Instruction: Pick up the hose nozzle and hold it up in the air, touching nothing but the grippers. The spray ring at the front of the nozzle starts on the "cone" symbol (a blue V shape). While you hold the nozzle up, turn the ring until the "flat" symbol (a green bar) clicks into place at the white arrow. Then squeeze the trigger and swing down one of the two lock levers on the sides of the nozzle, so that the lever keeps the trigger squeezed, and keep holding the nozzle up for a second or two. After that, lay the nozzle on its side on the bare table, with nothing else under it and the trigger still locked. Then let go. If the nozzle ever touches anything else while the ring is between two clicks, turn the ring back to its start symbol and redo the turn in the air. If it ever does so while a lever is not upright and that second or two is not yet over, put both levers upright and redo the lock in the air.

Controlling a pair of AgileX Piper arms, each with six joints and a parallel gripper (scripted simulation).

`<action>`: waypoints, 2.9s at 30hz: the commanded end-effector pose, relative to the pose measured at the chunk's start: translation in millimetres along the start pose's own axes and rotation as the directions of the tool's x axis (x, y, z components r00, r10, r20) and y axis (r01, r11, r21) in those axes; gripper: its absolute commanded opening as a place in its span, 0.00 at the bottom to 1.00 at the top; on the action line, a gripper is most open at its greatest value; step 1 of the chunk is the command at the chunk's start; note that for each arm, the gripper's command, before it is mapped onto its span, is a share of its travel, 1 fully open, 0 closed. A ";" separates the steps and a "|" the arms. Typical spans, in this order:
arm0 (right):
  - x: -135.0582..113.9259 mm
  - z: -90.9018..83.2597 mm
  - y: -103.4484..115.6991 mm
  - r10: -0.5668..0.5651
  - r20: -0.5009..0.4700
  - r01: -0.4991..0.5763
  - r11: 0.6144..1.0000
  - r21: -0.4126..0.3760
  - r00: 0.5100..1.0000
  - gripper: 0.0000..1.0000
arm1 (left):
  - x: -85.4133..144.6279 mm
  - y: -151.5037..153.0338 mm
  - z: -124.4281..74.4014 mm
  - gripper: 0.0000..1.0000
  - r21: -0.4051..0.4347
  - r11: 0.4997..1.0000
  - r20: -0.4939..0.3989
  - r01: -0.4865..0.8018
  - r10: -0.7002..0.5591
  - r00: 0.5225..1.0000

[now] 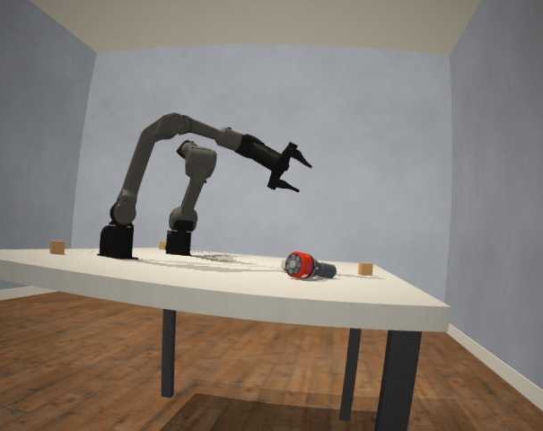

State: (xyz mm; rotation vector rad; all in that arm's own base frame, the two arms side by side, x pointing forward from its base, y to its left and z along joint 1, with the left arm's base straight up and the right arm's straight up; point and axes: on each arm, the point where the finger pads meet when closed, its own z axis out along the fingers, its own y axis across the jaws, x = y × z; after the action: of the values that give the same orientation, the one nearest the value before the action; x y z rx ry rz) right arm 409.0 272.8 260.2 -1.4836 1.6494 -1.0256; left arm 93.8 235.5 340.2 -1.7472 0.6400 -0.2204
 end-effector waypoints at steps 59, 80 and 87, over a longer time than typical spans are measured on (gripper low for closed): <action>52.8 12.0 8.4 0.136 -0.048 -0.140 0.984 -0.108 0.990 0.50 | 45.9 -23.6 41.1 1.00 -0.007 0.983 -0.265 -0.182 0.174 0.948; 123.1 15.6 27.4 0.344 -0.140 -0.368 0.903 -0.221 0.929 0.50 | 179.8 -45.8 86.9 1.00 0.160 0.873 -0.603 -0.460 0.456 0.655; 136.7 14.4 32.0 0.389 -0.161 -0.418 0.877 -0.237 0.907 0.50 | 217.2 -46.7 89.7 1.00 0.221 0.835 -0.649 -0.504 0.512 0.563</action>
State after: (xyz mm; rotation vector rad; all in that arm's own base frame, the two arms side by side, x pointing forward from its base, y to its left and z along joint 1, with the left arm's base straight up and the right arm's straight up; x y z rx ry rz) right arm 393.0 140.3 226.4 -1.1944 2.1239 -0.6918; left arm 322.6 206.6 320.5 -1.3682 1.6482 -0.4717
